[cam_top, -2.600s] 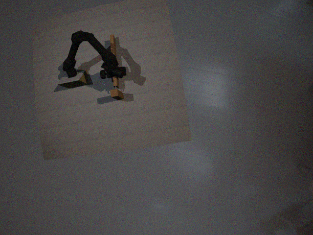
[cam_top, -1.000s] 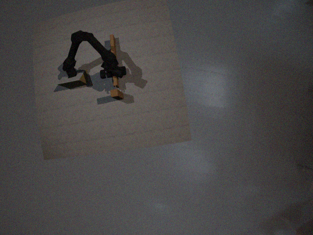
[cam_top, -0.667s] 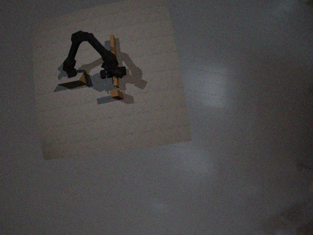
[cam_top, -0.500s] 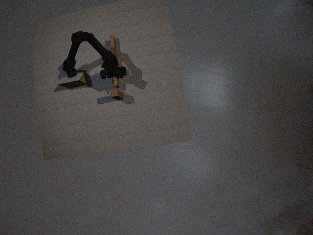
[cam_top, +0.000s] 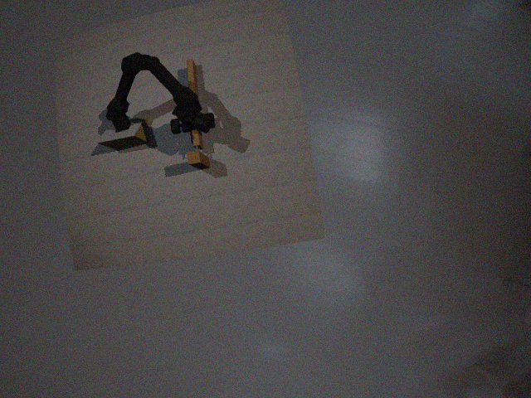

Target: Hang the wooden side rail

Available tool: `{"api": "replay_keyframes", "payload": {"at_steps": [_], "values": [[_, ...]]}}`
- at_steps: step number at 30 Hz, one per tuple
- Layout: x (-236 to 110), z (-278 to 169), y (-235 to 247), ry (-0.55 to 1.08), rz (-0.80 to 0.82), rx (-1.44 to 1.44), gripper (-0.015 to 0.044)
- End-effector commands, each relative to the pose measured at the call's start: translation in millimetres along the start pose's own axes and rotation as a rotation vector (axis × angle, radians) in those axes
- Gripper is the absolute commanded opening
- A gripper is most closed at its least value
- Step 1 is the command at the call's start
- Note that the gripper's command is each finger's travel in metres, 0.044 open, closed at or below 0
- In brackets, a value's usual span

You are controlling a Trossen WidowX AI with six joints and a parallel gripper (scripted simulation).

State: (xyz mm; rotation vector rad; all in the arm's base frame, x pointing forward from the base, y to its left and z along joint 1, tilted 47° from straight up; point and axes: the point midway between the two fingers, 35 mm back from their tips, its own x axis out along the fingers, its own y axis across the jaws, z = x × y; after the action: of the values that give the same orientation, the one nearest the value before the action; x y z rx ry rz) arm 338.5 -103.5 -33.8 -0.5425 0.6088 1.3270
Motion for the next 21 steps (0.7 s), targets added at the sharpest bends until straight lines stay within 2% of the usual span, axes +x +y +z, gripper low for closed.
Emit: {"api": "replay_keyframes", "payload": {"at_steps": [1,21], "values": [[-6.0,-3.3,-3.7,0.008,-0.016,0.001,0.0],[-6.6,-5.1,-4.0,0.008,-0.016,0.001,0.0]]}}
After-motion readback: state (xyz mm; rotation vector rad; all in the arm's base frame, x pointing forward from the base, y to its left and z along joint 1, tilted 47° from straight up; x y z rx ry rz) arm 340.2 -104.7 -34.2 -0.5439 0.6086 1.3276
